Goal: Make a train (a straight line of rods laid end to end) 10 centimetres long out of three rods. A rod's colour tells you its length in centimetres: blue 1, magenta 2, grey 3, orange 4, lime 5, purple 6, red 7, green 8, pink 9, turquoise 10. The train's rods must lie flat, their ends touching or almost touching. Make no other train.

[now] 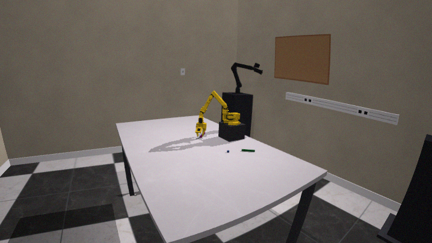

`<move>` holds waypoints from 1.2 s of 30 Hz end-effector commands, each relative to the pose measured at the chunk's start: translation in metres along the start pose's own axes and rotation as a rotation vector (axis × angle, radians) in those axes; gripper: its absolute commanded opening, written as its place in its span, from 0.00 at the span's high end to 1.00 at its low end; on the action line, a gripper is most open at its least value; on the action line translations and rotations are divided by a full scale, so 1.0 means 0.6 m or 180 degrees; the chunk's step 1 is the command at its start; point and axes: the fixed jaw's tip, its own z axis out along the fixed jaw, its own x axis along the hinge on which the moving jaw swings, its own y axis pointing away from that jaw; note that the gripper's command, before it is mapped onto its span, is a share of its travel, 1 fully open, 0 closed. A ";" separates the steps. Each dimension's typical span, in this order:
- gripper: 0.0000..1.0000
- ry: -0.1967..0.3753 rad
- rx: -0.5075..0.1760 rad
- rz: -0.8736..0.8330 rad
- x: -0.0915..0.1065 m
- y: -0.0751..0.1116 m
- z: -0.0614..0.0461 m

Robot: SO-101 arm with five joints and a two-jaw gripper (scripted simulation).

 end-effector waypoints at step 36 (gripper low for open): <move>0.83 -0.0006 0.0007 0.0012 0.002 0.011 -0.010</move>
